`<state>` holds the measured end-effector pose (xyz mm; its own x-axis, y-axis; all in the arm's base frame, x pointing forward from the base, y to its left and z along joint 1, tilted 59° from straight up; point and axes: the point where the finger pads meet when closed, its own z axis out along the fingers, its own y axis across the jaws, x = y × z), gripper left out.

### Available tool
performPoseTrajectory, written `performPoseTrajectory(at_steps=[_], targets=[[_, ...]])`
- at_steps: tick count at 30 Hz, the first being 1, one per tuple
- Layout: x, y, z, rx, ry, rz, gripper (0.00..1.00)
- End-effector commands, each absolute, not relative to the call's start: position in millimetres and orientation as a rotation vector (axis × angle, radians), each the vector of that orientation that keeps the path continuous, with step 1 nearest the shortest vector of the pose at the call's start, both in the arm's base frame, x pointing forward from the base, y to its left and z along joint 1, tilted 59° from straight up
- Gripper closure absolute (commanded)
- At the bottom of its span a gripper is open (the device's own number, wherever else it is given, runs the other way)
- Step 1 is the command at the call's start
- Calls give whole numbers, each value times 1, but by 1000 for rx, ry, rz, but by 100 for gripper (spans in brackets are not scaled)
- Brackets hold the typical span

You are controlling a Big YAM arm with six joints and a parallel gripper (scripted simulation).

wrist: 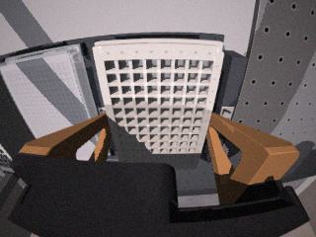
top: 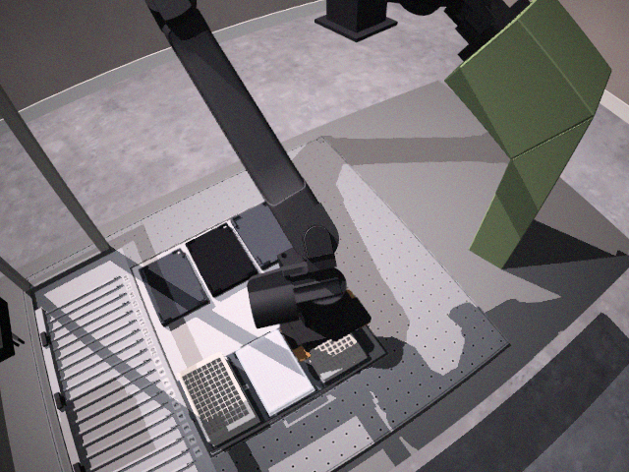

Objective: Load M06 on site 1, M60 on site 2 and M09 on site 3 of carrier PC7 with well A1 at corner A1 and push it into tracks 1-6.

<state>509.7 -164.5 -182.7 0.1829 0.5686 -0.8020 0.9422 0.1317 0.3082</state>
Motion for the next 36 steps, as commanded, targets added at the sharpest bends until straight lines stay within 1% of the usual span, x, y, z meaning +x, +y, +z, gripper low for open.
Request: performPoseTrajectory(at_steps=[1,2,19,20,36], targets=[[522,-145,-172,1499,1524,-491,100],[512,-156,-179,1524,1514,-513,100],[513,-156,-179,1524,1514,-513,100],[525,-145,-171,1499,1524,-491,100],[513,-160,-186,1520,1521,-518,100]])
